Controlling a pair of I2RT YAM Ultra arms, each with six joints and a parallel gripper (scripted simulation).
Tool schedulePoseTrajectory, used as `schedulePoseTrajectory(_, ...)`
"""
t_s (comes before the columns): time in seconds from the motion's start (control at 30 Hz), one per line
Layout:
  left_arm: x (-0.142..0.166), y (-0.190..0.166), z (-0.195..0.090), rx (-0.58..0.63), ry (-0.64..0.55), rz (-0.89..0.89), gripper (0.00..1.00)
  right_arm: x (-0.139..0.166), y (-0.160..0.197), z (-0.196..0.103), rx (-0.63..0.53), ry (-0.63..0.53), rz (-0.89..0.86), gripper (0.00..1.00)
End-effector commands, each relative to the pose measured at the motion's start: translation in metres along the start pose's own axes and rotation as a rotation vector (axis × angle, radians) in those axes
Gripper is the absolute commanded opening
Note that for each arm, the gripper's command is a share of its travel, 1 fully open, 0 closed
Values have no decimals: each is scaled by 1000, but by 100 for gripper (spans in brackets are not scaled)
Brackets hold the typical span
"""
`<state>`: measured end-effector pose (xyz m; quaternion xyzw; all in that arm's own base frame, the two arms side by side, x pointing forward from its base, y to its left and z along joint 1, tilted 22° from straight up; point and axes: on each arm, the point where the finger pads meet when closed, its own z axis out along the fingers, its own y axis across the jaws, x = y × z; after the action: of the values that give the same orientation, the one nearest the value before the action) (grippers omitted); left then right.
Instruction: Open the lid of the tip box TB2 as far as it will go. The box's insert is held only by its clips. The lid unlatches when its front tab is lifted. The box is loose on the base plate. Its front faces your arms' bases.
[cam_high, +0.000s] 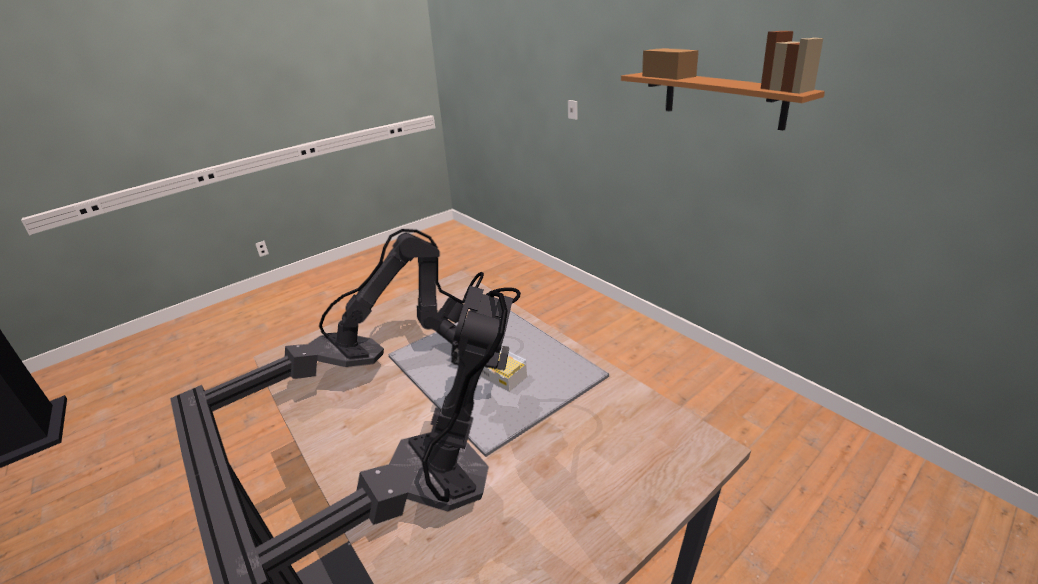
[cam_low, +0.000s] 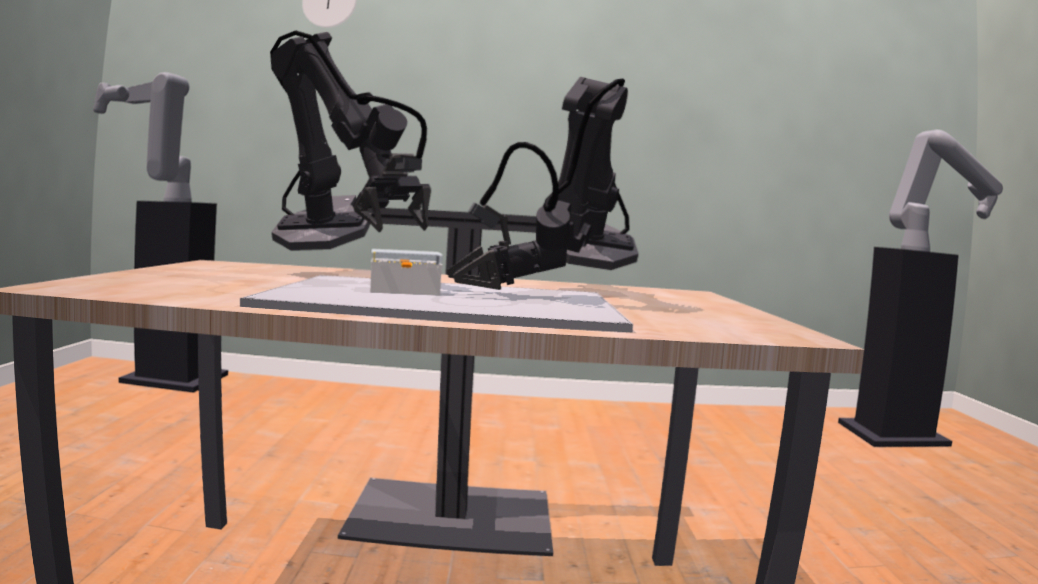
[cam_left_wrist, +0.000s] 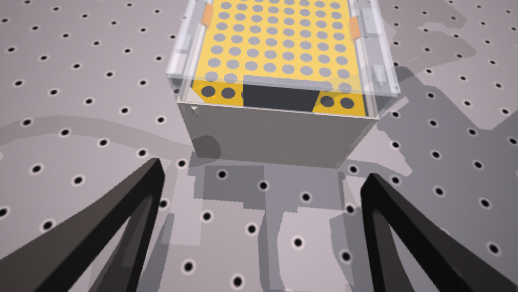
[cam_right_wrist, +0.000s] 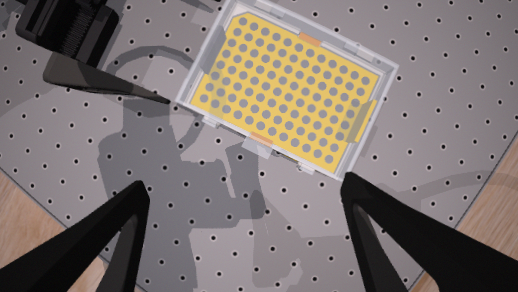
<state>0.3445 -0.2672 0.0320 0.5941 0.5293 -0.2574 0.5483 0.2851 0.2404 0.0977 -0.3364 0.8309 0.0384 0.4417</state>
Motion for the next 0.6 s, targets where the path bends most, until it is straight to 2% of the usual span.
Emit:
schedulePoseTrajectory(0.0,-8,-5,7,10,-21,11,100,-2,1,-1,-1,-7,-3,100)
schedulePoseTrajectory(0.57,-14,-5,32,8,-31,19,100,-2,1,-1,-1,-7,-3,100)
